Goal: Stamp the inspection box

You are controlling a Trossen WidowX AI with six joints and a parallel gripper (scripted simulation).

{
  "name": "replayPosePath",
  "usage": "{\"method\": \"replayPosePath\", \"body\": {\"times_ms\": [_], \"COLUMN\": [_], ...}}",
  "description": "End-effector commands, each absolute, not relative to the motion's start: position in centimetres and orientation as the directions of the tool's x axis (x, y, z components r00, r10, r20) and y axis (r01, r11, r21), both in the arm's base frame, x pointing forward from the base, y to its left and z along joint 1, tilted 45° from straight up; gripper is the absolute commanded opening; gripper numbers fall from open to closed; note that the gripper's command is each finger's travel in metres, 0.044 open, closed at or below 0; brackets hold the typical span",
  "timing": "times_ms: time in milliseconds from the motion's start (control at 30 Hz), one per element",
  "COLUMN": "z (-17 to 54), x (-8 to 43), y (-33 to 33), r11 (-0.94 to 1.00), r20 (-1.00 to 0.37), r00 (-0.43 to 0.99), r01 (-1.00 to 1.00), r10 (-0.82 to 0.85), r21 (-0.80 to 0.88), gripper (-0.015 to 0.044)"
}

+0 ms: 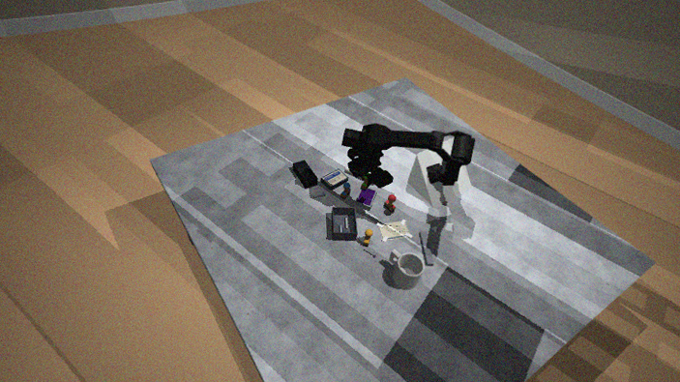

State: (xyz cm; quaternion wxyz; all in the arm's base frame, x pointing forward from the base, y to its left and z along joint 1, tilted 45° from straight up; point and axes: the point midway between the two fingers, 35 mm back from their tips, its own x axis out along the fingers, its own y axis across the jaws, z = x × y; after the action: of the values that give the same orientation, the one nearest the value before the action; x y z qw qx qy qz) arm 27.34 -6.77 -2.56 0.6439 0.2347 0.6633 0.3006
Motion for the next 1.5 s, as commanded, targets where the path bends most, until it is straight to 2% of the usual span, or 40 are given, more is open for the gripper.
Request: {"method": "replayPosePath", "body": {"times_ms": [0,1467], "z": [-2.2,-4.3], "x": [26.2,26.1], "y": [-6.6,-4.7], "r11": [0.713,0.713], "r20": [-0.718,-0.718], "r00": [-0.057,-0.056], "r01": [-0.084,-0.085], "r10": [0.694,0.694], "r21": [0.696,0.696], "gripper": [0.0000,0.0000]}}
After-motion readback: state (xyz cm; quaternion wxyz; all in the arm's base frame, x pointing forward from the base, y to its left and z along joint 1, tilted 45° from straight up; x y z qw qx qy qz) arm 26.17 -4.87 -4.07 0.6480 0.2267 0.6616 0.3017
